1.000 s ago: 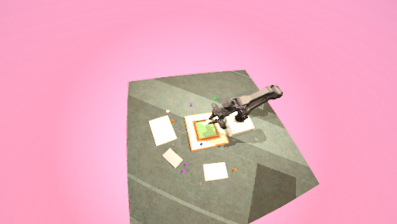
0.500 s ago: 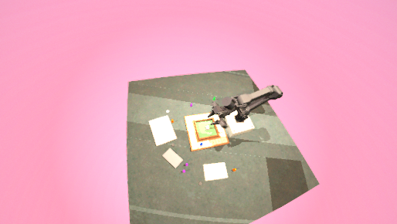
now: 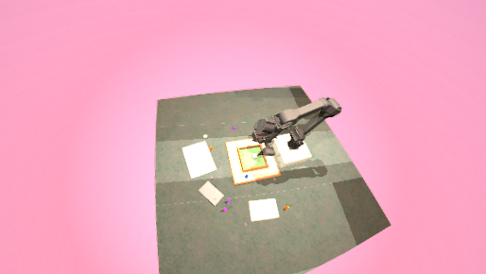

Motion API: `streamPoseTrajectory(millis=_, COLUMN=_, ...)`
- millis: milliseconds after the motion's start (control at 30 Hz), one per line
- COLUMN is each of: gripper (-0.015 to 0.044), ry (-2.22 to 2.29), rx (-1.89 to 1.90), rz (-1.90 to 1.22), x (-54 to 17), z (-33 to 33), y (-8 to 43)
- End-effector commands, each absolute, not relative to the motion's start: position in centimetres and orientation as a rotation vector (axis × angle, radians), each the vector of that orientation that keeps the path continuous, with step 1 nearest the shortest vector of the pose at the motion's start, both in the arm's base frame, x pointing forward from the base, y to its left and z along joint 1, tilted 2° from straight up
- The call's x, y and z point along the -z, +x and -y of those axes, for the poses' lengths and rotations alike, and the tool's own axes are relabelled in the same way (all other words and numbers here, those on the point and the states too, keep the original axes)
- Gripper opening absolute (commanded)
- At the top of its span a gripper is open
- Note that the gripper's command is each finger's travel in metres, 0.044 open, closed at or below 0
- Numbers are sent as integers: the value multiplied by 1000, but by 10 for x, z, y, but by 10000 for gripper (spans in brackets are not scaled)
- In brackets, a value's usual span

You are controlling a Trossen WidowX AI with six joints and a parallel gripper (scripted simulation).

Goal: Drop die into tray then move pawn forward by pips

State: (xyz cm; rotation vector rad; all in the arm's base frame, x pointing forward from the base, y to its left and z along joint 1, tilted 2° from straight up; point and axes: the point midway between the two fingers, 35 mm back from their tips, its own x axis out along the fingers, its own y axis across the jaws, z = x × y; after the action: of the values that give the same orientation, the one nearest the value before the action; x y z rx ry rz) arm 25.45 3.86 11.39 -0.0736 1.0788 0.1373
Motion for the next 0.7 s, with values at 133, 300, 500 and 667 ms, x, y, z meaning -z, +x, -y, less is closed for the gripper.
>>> streamPoseTrajectory(millis=133, gripper=440, ry=-107, rx=-133, rz=-1417, x=-93, z=-41, y=264)
streamPoseTrajectory(millis=300, gripper=440, ry=-100, rx=-129, rz=-1421, x=-92, z=-41, y=264)
streamPoseTrajectory(millis=500, gripper=282, ry=59, rx=4, rz=-1467, x=-86, z=-91, y=298)
streamPoseTrajectory(millis=667, gripper=200, ry=217, rx=166, rz=-1503, x=-68, z=-155, y=322)
